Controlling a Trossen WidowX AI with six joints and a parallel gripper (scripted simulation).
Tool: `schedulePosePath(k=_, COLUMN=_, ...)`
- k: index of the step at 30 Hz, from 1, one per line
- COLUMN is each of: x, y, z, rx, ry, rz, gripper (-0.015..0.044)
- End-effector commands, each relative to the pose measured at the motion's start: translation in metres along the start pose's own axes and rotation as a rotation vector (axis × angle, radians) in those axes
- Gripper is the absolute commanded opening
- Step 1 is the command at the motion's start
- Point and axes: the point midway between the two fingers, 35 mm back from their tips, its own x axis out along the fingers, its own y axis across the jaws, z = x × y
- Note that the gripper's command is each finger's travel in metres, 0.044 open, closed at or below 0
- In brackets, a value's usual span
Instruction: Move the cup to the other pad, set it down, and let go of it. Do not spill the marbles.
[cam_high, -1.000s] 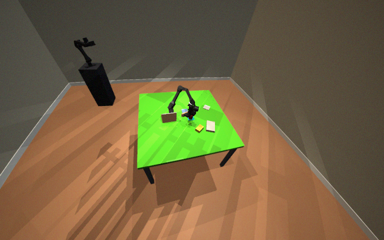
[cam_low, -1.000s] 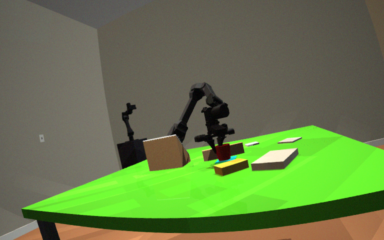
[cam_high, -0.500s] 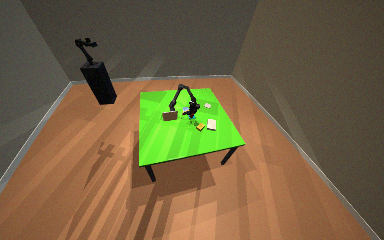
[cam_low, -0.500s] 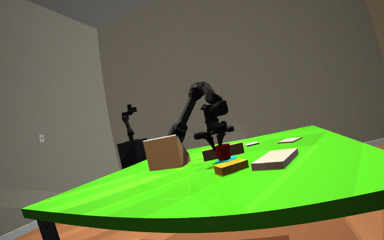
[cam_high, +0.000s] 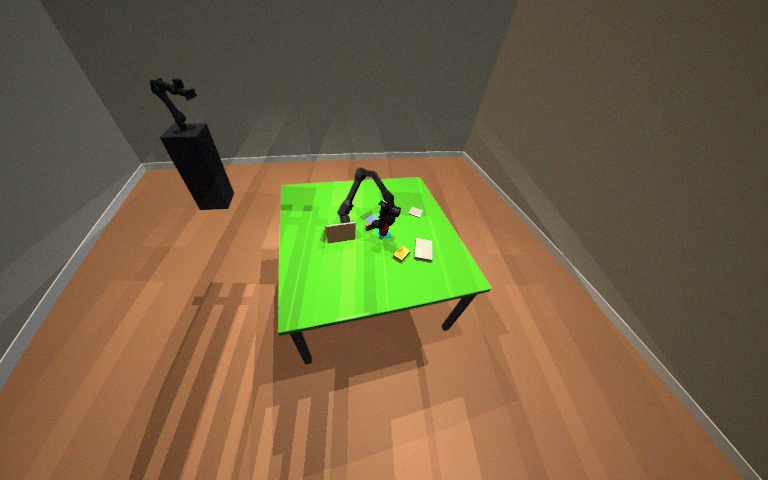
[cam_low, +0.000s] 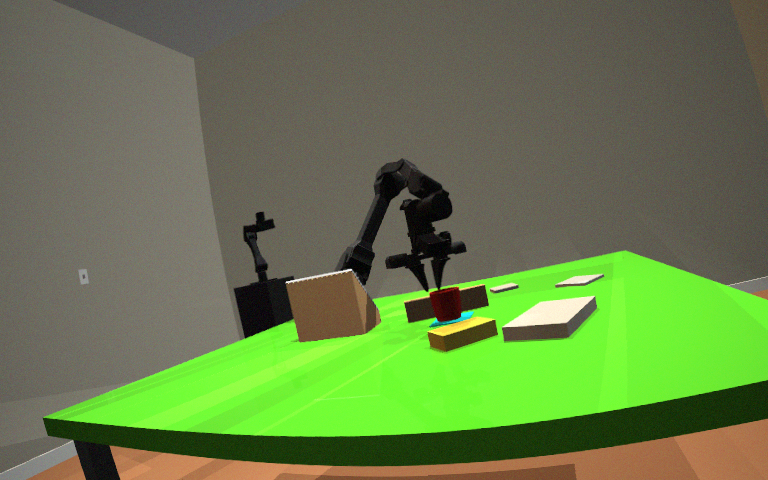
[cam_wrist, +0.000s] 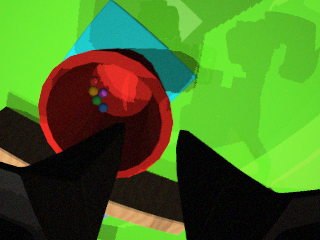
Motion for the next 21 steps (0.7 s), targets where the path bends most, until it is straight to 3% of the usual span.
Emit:
schedulePosePath(k=1, x=-0.008, y=0.000, z=0.000, rx=-0.009, ry=-0.011, rz=-0.003, gripper=0.0128)
schedulePosePath(k=8, x=-0.016, y=-0.001, z=-0.001, rx=-0.008, ry=-0.010, rz=-0.002, gripper=0.0128)
schedulePosePath(k=19, x=-0.016, y=-0.001, z=-0.001, rx=0.001, ry=-0.001, rz=0.002, gripper=0.0416)
schedulePosePath(k=21, x=-0.021, y=0.000, z=0.000, rx=0.001, ry=-0.003, rz=0.001, gripper=0.0440)
